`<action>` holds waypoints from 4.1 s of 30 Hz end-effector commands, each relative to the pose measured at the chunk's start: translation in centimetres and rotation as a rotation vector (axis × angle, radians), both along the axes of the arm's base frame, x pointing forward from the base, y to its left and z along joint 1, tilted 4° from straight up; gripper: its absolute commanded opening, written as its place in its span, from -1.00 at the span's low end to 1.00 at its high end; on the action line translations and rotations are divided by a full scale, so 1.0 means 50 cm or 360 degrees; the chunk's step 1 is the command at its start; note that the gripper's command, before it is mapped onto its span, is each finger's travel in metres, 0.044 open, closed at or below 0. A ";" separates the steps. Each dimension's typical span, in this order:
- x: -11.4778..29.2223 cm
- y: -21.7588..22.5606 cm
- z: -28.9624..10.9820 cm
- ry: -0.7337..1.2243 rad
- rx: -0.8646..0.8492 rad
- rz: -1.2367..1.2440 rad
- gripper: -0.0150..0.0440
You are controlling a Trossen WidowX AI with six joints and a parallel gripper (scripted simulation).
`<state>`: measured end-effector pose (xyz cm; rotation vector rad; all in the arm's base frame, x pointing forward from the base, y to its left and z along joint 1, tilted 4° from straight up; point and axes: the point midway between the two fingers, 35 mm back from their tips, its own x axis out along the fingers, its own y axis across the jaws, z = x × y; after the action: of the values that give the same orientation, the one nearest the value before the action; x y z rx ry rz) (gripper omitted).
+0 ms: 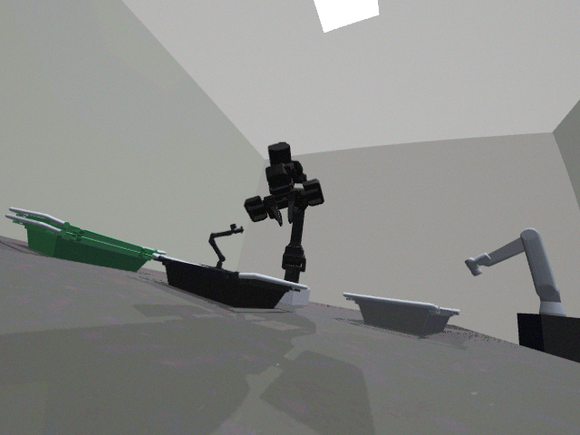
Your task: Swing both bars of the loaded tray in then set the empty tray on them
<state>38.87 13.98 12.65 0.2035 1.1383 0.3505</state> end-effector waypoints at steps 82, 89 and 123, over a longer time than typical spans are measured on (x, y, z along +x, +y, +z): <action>-0.033 -0.477 -0.150 0.0708 -0.0667 -0.0261 -0.20; -0.030 -0.476 -0.142 0.0695 -0.0659 -0.0262 -0.20; -0.012 -0.470 0.026 0.0632 -0.0669 -0.0270 -0.20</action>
<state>38.00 -9.75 9.60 0.0009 1.5799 -0.0854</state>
